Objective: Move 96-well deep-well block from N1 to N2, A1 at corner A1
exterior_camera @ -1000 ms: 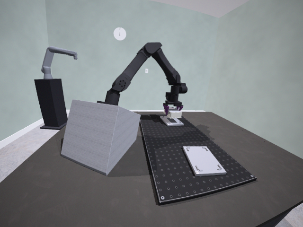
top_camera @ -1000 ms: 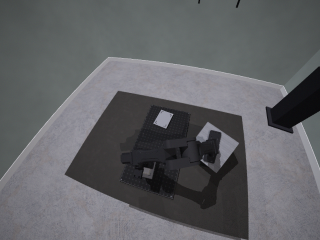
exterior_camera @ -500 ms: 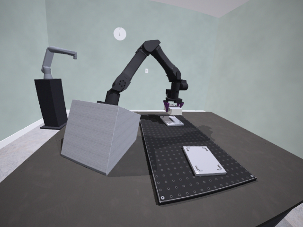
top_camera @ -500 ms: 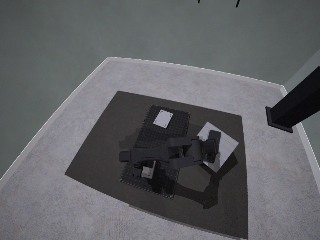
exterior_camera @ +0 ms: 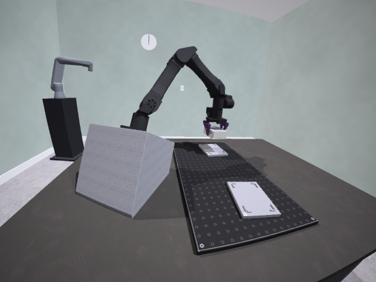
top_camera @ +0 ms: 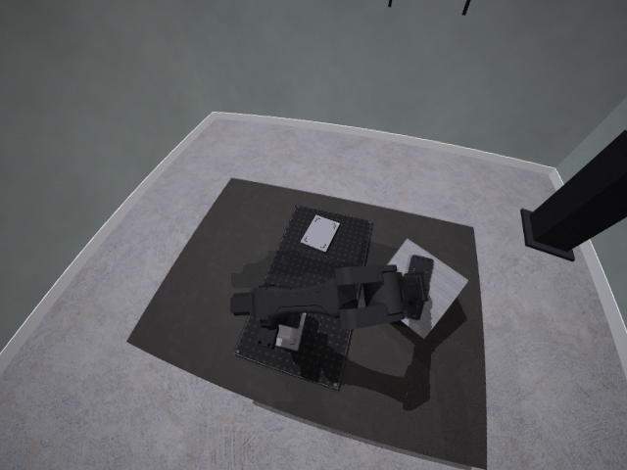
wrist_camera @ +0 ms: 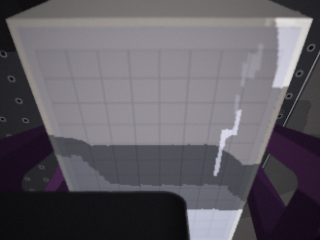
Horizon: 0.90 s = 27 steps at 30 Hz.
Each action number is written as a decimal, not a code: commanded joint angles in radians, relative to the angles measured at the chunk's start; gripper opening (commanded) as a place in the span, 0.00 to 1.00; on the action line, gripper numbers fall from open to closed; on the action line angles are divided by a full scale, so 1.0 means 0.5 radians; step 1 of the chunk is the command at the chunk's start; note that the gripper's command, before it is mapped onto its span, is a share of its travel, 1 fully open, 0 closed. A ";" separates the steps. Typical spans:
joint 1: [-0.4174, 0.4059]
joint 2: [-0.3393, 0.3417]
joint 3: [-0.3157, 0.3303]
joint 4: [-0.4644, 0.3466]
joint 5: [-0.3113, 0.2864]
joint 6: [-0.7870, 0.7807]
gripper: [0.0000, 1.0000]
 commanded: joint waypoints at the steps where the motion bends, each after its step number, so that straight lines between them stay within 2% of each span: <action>1: -0.015 -0.031 0.026 -0.038 -0.017 -0.003 0.00; 27: -0.032 -0.035 0.013 -0.033 -0.022 0.047 0.00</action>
